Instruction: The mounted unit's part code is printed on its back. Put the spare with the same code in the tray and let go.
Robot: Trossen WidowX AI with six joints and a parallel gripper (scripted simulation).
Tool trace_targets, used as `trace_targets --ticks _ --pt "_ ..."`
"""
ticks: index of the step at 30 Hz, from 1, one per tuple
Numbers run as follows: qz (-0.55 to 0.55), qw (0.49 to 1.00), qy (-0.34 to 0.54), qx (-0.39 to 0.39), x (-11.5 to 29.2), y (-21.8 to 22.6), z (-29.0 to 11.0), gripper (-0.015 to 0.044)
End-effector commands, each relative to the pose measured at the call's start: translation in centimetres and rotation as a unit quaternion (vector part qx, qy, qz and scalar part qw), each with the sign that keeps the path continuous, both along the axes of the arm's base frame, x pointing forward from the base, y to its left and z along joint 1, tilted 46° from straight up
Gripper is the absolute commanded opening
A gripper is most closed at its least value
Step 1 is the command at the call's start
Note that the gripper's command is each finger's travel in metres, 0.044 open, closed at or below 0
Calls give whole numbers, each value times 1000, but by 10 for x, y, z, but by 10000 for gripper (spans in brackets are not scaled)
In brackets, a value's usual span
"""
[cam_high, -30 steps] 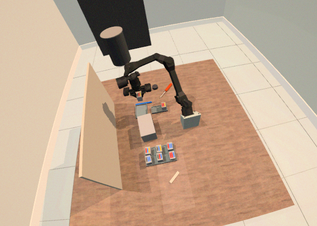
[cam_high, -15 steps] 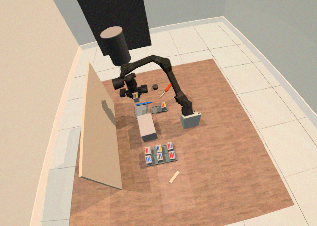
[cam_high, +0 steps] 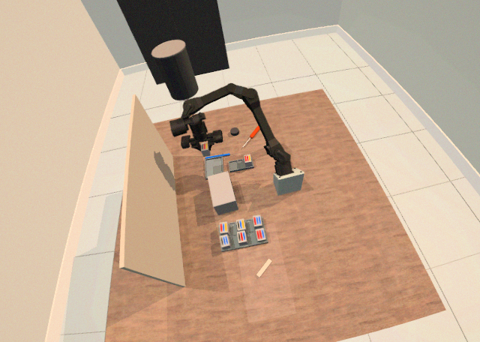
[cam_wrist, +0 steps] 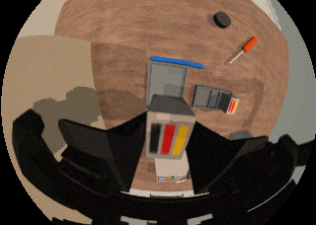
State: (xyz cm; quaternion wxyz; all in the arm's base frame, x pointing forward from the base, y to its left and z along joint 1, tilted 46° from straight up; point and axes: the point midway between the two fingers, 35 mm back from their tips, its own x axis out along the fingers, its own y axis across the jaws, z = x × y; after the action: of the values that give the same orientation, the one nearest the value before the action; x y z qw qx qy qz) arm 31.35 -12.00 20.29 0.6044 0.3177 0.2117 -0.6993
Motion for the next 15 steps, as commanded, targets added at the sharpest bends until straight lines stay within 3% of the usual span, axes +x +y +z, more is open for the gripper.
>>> trace_targets --ticks 1,15 --pt "1 1000 6 -1 -1 -3 -4 0" --pt "1 1000 5 0 0 -11 -13 0"
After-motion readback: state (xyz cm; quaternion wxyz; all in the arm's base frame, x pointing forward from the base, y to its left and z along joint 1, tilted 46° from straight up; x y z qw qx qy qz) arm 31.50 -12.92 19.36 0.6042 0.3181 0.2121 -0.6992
